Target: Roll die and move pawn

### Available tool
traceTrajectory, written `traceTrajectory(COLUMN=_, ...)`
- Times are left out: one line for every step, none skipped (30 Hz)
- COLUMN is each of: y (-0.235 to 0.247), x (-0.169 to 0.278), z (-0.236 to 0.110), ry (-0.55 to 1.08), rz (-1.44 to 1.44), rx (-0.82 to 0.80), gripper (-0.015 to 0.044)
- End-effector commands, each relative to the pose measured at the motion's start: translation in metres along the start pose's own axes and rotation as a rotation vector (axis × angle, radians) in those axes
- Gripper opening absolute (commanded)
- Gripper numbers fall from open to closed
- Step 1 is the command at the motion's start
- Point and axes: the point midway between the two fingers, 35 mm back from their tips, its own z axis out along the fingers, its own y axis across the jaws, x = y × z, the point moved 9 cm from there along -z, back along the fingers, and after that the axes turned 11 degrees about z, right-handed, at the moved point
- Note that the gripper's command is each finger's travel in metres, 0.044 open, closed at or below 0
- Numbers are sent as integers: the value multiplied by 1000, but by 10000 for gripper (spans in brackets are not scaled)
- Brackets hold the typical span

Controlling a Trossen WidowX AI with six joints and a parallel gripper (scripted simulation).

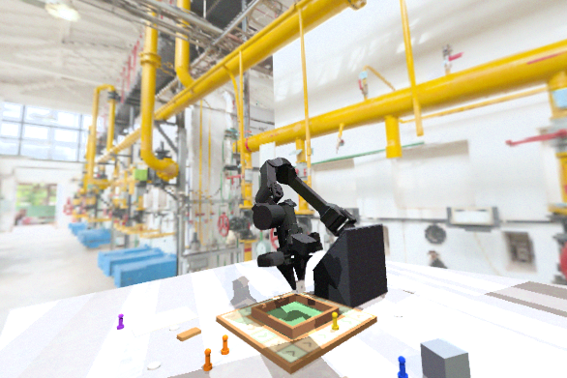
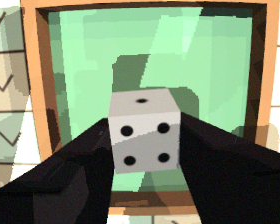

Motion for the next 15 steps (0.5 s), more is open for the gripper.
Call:
traceTrajectory(y=-1, x=10, z=3, ry=-105, rz=-3, rx=-41, gripper=0)
traceTrajectory(y=-1, x=12, z=4, ry=-137, rz=-4, rx=-53, gripper=0)
traceTrajectory(y=-2, x=15, z=6, ry=-169, rz=-6, rx=-63, gripper=0)
traceTrajectory(y=-2, x=18, z=7, ry=-202, rz=-7, rx=-73, gripper=0)
traceTrajectory(y=-2, x=20, z=9, ry=-234, rz=-8, rx=-81, gripper=0)
traceTrajectory(y=-3, x=23, z=10, ry=-267, rz=-9, rx=-87, gripper=0)
traceTrajectory(y=-3, x=26, z=11, ry=-300, rz=-11, rx=-93, gripper=0)
traceTrajectory(y=-3, x=28, z=12, ry=-333, rz=-12, rx=-97, gripper=0)
traceTrajectory(y=-3, x=31, z=14, ry=-367, rz=-13, rx=-101, gripper=0)
traceTrajectory(y=-4, x=34, z=15, ry=-400, rz=-14, rx=-103, gripper=0)
traceTrajectory(y=-4, x=36, z=16, ry=-433, rz=-15, rx=-103, gripper=0)
traceTrajectory(y=-4, x=39, z=18, ry=-466, rz=-16, rx=-103, gripper=0)
traceTrajectory(y=-4, x=41, z=20, ry=-500, rz=-16, rx=-102, gripper=0)
traceTrajectory(y=-3, x=44, z=21, ry=-533, rz=-17, rx=-99, gripper=0)
traceTrajectory(y=-3, x=46, z=23, ry=-566, rz=-18, rx=-95, gripper=0)
